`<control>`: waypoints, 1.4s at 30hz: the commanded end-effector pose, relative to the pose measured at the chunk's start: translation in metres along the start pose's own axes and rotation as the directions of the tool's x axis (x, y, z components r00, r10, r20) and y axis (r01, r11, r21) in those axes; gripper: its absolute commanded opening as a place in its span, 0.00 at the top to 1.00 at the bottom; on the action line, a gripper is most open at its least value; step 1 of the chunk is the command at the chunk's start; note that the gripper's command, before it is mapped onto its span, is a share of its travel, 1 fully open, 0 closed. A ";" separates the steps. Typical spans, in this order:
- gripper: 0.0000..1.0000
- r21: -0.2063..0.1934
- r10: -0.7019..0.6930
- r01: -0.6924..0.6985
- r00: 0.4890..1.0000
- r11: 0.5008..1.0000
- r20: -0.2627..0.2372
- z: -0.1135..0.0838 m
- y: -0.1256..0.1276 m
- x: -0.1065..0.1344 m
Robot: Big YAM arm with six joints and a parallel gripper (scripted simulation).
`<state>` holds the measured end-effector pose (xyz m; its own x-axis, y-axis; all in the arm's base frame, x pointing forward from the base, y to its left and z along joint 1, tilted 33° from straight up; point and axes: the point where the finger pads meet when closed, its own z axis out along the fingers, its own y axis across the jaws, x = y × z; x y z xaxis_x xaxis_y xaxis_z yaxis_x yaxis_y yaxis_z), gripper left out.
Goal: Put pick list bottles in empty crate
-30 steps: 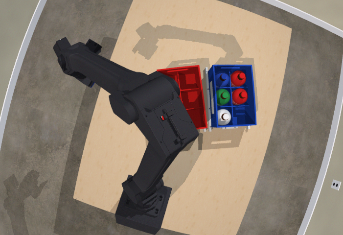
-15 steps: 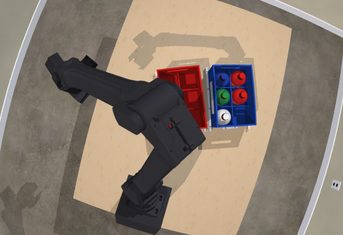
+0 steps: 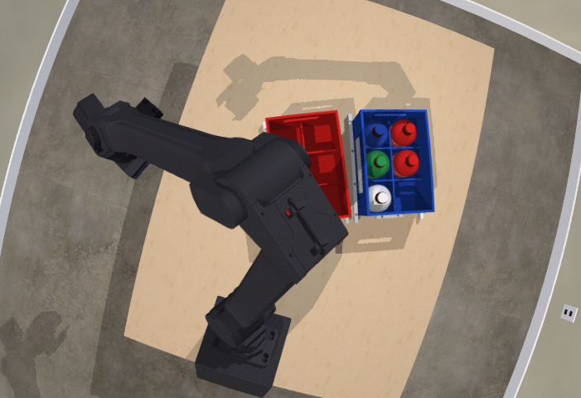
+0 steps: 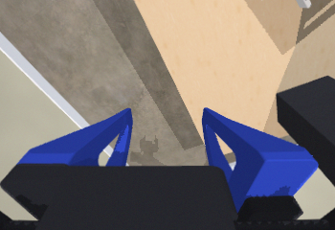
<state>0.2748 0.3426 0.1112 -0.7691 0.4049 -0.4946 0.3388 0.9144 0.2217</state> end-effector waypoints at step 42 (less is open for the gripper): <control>0.39 0.002 -0.775 0.775 0.632 0.632 -0.003 0.088 -0.075 -0.131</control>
<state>0.3887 0.2291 0.0919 -0.7981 -0.3279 -0.5055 -0.2722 0.9447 -0.1830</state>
